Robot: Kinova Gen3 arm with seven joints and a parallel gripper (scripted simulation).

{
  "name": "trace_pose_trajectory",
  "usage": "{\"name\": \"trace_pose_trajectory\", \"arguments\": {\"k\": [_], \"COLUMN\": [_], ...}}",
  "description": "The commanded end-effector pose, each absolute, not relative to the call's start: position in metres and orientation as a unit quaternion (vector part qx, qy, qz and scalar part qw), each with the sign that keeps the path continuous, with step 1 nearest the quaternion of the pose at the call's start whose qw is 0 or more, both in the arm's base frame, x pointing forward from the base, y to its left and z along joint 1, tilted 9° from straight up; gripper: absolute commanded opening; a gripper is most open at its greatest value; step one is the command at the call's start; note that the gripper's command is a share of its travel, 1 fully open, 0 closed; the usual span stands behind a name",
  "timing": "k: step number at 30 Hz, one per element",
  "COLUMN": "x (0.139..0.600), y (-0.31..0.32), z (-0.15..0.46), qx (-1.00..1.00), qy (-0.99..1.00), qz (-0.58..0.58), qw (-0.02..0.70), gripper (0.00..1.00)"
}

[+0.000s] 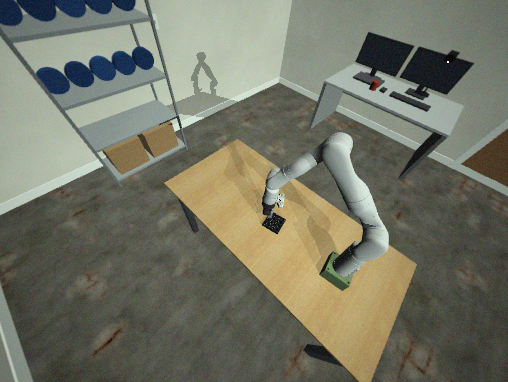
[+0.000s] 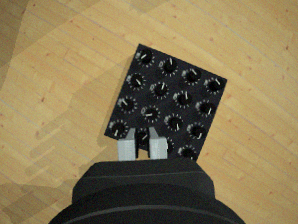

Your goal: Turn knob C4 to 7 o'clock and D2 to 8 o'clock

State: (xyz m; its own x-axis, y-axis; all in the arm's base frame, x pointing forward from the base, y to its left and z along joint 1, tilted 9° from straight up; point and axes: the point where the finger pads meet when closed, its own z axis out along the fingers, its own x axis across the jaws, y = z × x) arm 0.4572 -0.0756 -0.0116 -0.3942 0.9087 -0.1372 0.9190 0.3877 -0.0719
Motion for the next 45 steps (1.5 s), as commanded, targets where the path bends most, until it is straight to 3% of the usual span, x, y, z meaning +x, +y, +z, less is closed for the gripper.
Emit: {"name": "trace_pose_trajectory", "arguments": {"k": [1, 45], "x": [0.4579, 0.4578], "y": [-0.0755, -0.0755], "z": [-0.0108, -0.0108], "qx": [0.532, 0.117], "qy": [0.844, 0.990], "qz": [-0.067, -0.076], "qw": [0.036, 0.004], "gripper": [0.30, 0.30]}}
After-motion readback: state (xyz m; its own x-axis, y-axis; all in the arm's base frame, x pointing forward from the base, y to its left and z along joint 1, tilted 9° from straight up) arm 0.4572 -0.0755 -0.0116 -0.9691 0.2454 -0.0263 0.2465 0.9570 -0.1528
